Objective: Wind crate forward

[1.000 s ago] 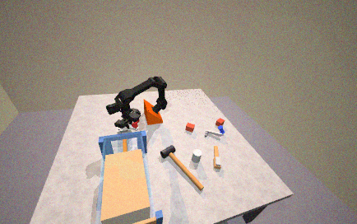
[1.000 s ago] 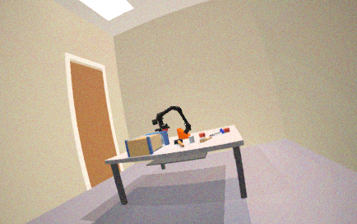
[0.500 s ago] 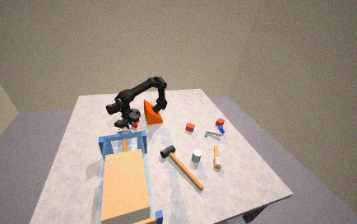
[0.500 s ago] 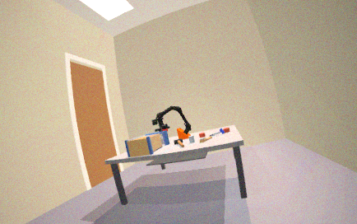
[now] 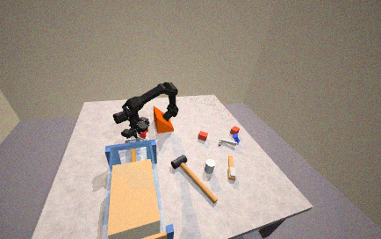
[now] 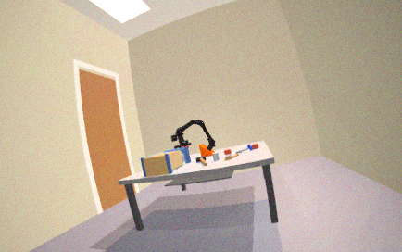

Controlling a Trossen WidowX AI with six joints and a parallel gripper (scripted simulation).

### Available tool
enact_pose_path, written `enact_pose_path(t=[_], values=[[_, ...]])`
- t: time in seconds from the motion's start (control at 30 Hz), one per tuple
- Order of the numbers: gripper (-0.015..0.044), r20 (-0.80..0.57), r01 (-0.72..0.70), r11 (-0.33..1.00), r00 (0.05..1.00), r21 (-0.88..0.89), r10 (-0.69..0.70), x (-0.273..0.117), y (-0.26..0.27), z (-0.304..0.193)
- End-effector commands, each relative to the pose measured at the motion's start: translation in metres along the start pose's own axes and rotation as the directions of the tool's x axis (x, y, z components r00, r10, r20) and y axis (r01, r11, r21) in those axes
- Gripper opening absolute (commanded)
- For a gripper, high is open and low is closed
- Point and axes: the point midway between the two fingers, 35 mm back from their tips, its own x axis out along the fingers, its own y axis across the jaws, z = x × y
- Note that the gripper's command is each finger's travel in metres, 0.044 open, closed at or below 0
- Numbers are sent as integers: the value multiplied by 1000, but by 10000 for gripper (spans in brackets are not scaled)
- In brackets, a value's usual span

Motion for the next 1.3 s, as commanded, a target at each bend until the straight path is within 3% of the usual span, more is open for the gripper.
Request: enact_pose_path(t=[0.0, 1.13, 1.27], values=[[0, 3, 1, 1000, 1000, -9, -1, 2, 1, -1], [0, 4, 6, 999, 1000, 51, -7, 7, -1, -2], [0, 3, 1, 1000, 1000, -13, -1, 8, 2, -2]])
